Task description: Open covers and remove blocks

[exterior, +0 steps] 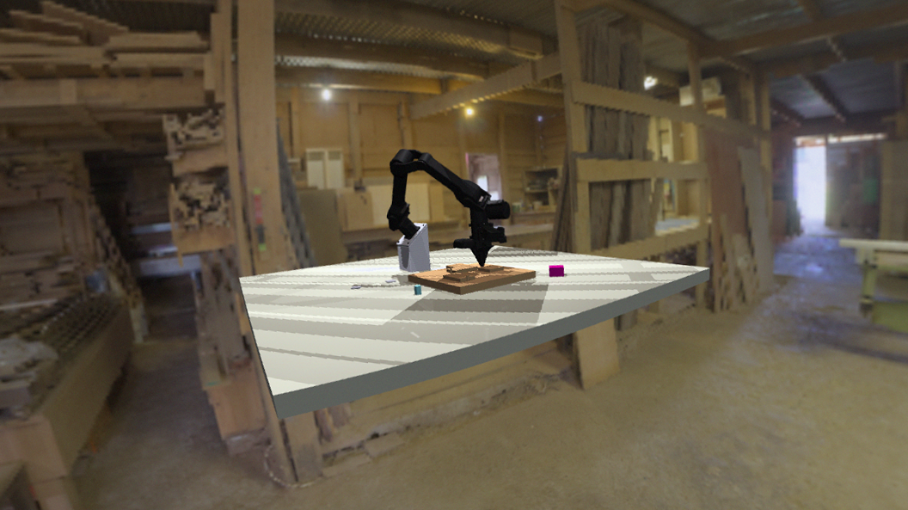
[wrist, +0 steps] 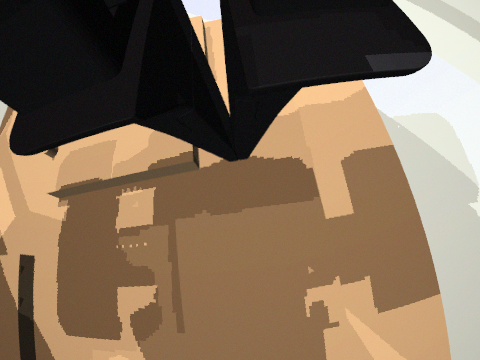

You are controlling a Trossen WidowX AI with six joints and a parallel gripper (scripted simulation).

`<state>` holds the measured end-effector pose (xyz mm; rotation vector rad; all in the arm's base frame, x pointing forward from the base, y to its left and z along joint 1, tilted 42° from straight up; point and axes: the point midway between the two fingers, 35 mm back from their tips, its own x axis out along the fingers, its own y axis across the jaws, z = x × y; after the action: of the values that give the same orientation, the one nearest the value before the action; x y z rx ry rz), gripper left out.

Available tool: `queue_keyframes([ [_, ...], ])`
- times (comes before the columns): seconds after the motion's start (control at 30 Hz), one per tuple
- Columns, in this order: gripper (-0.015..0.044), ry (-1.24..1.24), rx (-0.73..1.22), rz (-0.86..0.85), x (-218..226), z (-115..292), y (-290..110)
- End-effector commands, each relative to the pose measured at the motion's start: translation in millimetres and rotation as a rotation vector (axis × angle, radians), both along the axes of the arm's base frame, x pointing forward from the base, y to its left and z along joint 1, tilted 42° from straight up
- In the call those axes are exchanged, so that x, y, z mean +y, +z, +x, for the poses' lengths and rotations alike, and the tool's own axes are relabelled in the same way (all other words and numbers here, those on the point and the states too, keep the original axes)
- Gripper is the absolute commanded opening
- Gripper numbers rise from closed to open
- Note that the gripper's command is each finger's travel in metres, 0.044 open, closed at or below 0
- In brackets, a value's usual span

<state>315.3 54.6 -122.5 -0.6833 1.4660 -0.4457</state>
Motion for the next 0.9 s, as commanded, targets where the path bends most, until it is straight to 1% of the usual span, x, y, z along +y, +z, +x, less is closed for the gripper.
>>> queue_keyframes([
  [0.0,0.0,0.004,0.004,-0.007,-4,-1,-3],
  [0.87,0.0,0.004,0.003,-0.006,1,22,-5],
])
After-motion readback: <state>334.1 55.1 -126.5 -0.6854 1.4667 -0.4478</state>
